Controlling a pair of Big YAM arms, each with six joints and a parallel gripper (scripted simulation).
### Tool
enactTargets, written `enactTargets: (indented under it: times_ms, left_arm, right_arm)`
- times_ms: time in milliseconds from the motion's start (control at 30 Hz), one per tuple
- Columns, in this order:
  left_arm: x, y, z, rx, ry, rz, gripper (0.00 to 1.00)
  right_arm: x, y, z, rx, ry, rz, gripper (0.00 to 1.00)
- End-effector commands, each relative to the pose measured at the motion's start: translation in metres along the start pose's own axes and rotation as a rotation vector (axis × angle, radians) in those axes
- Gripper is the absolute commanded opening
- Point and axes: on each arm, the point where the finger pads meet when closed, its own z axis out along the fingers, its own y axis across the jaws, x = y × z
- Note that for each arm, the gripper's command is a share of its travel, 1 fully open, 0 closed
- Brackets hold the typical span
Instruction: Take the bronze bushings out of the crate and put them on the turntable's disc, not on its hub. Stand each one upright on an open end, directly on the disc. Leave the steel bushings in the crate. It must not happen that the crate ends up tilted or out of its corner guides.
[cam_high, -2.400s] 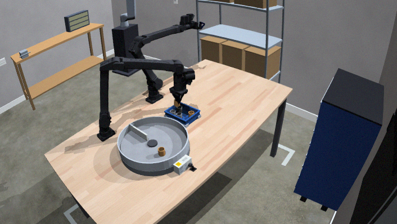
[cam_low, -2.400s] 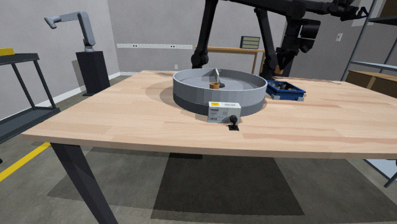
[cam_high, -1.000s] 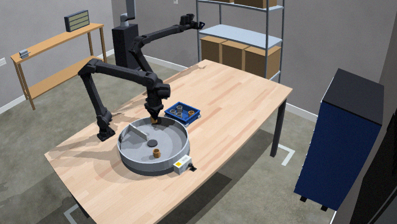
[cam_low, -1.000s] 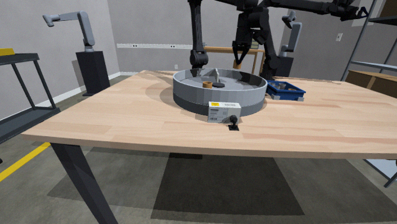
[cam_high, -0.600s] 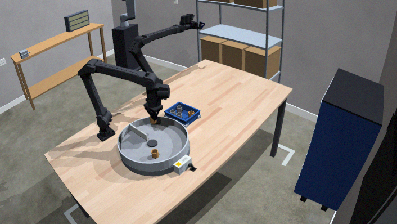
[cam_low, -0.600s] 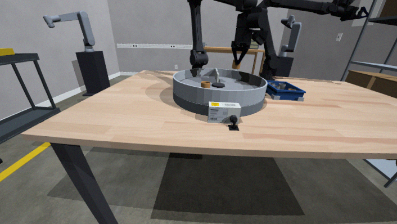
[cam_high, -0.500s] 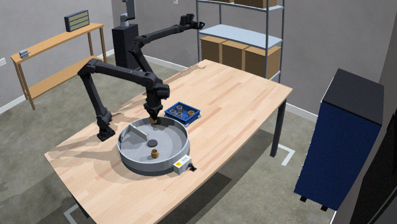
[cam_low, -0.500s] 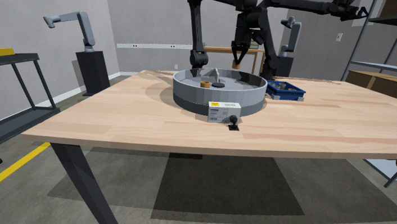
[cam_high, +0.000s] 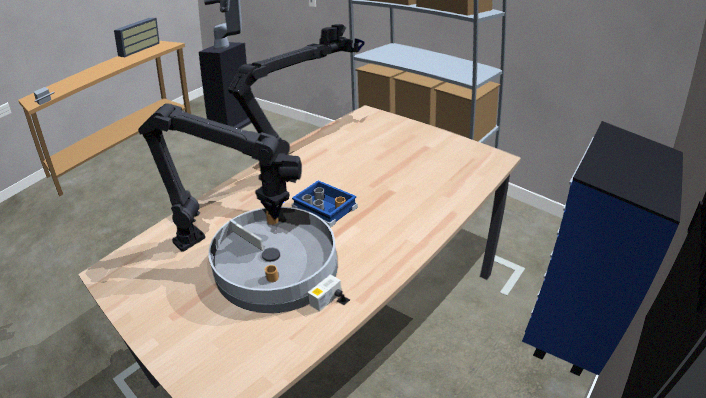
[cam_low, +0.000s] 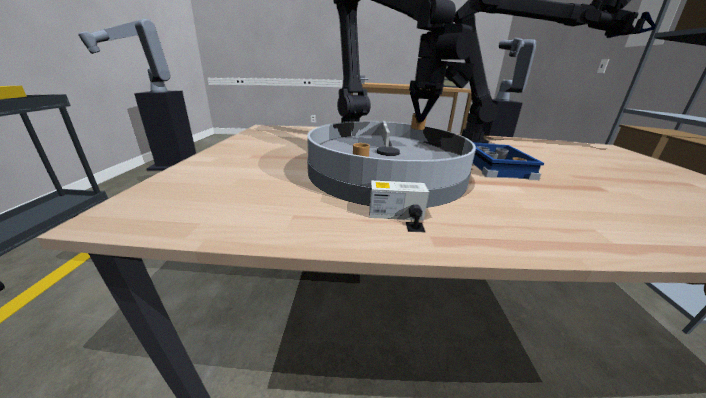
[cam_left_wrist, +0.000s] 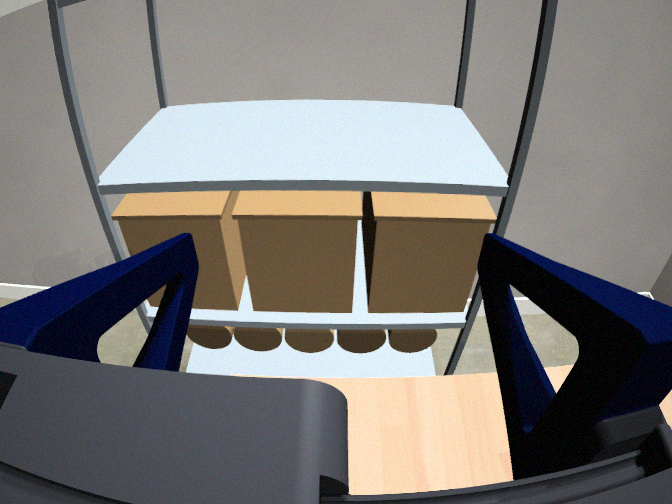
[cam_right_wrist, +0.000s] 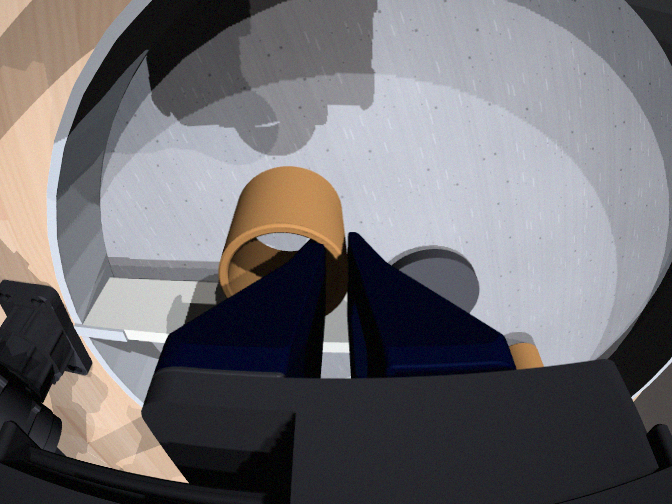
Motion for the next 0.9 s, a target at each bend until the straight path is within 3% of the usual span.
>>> enactTargets:
  times_ms: [0, 33, 867]
  left_arm:
    - [-0.028, 0.004, -0.011, -0.005, -0.067, 0.016, 1.00]
    - [-0.028, 0.004, -0.011, -0.005, -0.067, 0.016, 1.00]
    - [-0.028, 0.004, -0.011, -0.005, -0.067, 0.016, 1.00]
  right_arm:
    - [-0.004, -0.006, 0.003, 0.010, -0.013, -0.009, 0.00]
    - [-0.015, -0.023, -0.031, 0.087, -0.062, -0.008, 0.00]
    - [-0.015, -0.025, -0.024, 0.069, -0.050, -0.005, 0.00]
